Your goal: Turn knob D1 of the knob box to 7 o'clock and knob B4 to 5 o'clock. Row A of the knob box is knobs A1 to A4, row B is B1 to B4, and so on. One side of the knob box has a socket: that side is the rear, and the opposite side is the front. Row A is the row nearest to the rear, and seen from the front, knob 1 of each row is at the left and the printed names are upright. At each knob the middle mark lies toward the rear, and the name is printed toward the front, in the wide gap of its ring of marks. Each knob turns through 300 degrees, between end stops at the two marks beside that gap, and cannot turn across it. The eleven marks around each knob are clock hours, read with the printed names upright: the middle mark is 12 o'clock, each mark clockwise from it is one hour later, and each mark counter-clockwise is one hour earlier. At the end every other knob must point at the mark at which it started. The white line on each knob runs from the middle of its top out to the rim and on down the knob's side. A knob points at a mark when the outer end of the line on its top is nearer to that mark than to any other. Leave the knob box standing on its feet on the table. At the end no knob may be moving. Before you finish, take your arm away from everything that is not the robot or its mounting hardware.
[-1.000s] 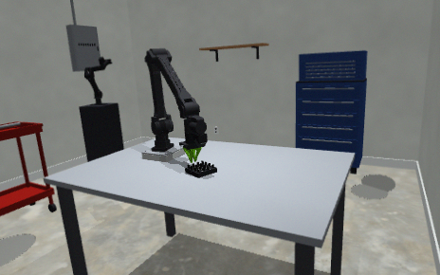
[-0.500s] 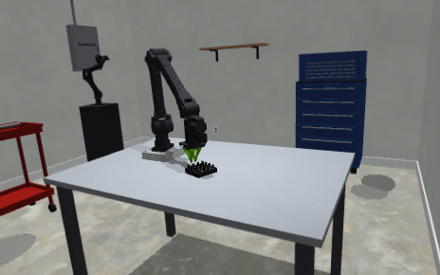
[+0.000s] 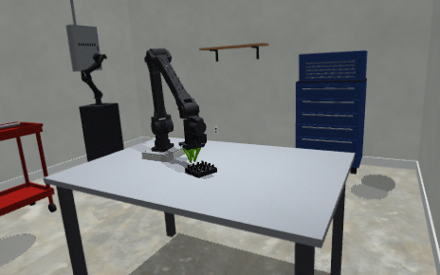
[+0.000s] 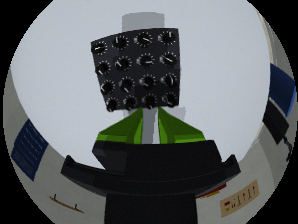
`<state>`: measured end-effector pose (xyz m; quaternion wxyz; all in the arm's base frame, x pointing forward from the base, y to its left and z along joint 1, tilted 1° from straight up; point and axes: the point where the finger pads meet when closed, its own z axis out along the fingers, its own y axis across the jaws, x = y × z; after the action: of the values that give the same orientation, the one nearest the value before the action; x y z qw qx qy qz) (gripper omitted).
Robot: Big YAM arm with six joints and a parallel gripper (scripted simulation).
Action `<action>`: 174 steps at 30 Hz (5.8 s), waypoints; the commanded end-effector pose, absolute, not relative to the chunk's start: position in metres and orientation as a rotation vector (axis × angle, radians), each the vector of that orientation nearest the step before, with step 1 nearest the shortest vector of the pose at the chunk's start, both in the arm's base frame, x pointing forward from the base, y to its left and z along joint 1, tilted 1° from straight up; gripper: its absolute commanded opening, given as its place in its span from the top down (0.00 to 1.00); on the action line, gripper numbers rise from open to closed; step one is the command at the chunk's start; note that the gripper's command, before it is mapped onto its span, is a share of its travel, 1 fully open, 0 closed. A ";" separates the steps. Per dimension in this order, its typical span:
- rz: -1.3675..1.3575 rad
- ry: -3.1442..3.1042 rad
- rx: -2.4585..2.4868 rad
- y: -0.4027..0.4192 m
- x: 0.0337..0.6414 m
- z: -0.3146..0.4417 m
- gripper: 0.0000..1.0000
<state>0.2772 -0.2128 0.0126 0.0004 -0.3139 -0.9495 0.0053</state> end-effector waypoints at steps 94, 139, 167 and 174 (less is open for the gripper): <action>0.051 -3.026 -1.025 -0.228 0.294 0.029 0.80; 0.052 -3.028 -1.026 -0.230 0.296 0.029 0.80; 0.039 -3.005 -1.018 -0.223 0.285 0.006 0.80; 0.038 -3.003 -1.017 -0.223 0.285 0.006 0.80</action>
<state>0.2786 -0.2139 0.0001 -0.0015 -0.3139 -0.9494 0.0059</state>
